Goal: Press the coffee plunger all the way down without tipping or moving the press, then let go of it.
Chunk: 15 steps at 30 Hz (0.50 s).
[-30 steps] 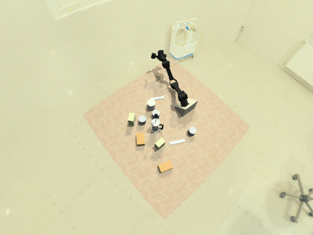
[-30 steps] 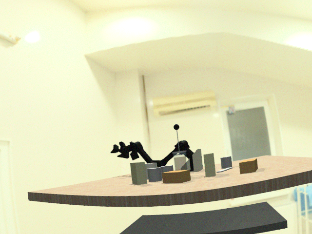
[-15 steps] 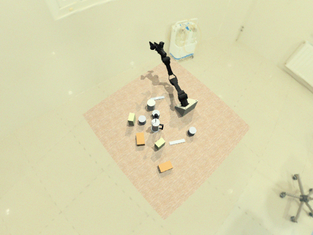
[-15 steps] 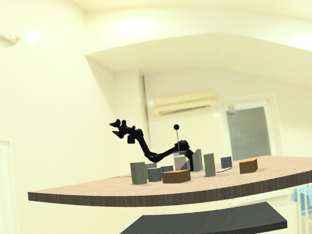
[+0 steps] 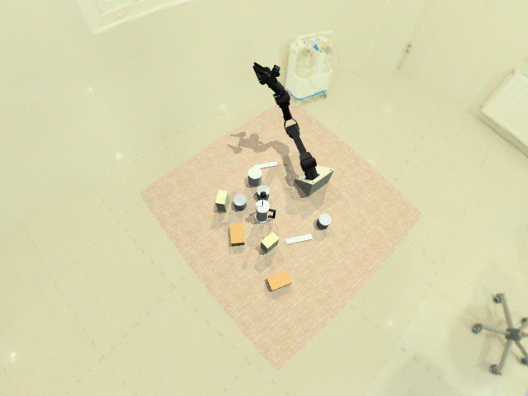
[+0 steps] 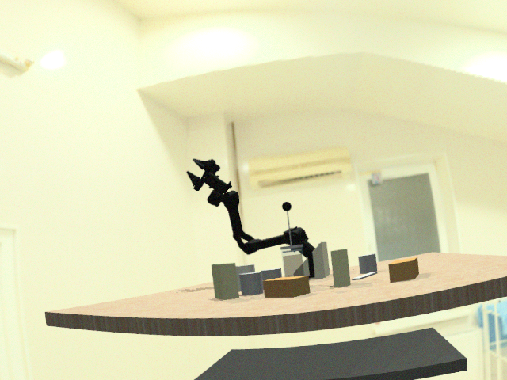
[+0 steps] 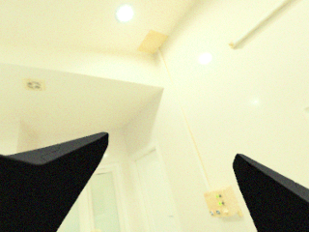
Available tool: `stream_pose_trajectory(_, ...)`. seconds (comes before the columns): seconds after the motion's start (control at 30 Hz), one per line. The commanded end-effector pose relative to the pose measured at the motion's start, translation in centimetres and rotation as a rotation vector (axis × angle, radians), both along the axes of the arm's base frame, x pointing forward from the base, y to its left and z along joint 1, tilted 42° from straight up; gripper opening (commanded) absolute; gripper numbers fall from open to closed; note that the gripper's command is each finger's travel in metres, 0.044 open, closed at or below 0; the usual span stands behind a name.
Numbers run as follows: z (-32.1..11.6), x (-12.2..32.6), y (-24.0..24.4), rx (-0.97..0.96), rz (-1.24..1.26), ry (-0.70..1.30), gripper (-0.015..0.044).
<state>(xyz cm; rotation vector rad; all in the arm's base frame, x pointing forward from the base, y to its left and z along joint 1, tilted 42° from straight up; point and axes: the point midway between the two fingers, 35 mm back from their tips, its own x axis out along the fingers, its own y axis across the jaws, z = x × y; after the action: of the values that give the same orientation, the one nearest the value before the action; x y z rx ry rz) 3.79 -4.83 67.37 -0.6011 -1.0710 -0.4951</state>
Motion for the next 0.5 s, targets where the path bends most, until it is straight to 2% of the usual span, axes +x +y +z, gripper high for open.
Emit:
stream_pose_trajectory(0.0, -1.2, 3.7, 4.8, -0.071, 0.082, 0.12, 0.044)
stream_pose_trajectory(0.27, -5.8, 11.4, 13.1, -0.155, 0.186, 0.396, 0.044)
stream_pose_trajectory(0.47, -12.0, 17.6, 18.4, -0.142, 0.255, 0.679, 0.044)
